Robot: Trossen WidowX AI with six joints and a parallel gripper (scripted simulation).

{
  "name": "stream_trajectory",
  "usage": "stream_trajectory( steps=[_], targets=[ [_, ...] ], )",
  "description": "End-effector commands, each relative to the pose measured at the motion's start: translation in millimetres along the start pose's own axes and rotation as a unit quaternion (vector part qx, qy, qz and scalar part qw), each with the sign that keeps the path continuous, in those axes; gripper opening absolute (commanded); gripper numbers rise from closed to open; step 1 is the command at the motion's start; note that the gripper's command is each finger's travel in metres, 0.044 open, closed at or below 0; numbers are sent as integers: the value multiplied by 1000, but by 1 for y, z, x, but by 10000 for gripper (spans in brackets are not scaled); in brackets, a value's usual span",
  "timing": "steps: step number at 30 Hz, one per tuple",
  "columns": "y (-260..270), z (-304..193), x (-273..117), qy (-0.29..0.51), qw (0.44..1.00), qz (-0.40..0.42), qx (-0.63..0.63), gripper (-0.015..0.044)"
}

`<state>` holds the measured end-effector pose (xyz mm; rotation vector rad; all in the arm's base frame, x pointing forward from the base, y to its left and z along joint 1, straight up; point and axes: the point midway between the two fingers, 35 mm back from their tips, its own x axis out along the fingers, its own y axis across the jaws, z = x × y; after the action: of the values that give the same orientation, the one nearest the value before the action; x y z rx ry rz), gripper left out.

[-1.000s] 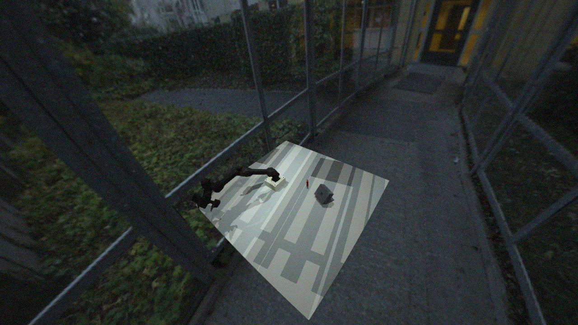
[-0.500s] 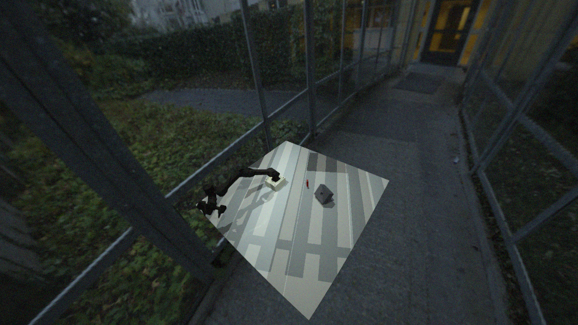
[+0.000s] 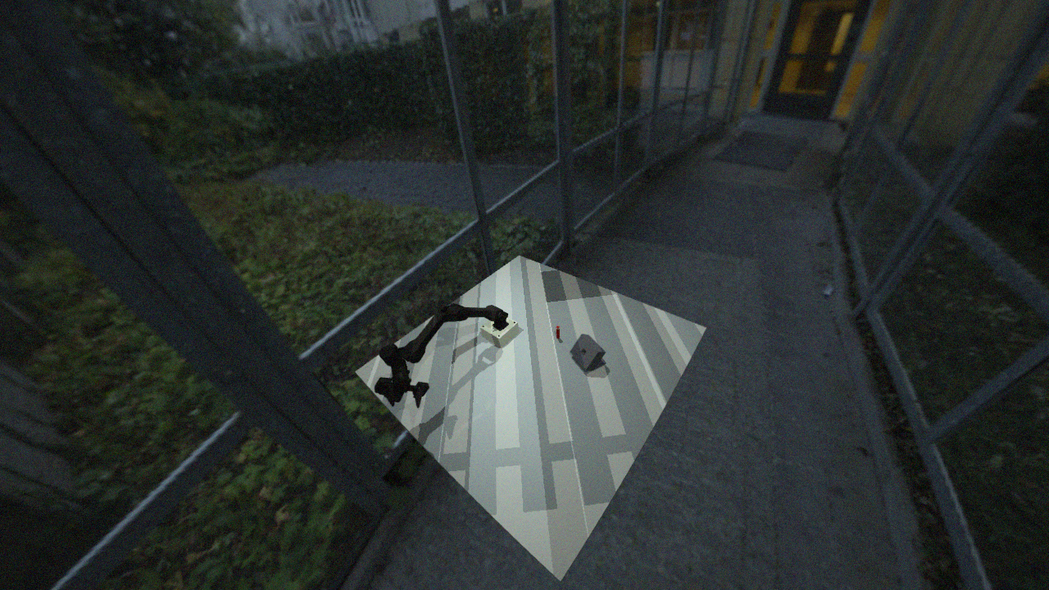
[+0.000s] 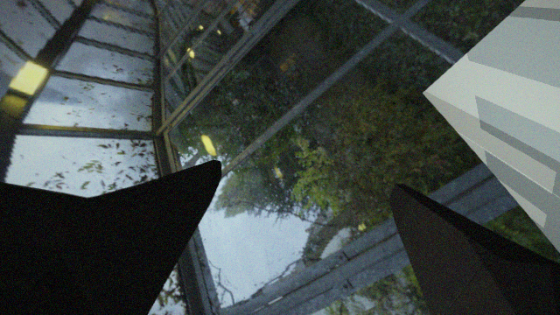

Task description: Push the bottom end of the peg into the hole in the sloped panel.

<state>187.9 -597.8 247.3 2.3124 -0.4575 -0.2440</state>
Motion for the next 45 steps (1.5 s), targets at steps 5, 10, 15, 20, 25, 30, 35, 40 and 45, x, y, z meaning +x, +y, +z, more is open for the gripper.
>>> stream_trajectory(
  steps=[5,10,15,20,25,30,35,40,45],
  targets=[
    [-25,-23,35,0,999,-23,-24,440],
    [-44,-37,55,-1,998,-38,-43,440],
    [-57,-56,67,15,995,-55,-79,440],
    [-81,-74,88,20,993,-77,-92,440],
    [-106,-93,106,25,989,-100,-105,440],
    [-132,-112,122,31,985,-124,-119,440],
    [-159,-133,135,37,979,-149,-135,440],
    [-187,-153,146,45,972,-174,-152,440],
    [-216,-173,155,52,964,-200,-170,440]
  ],
)
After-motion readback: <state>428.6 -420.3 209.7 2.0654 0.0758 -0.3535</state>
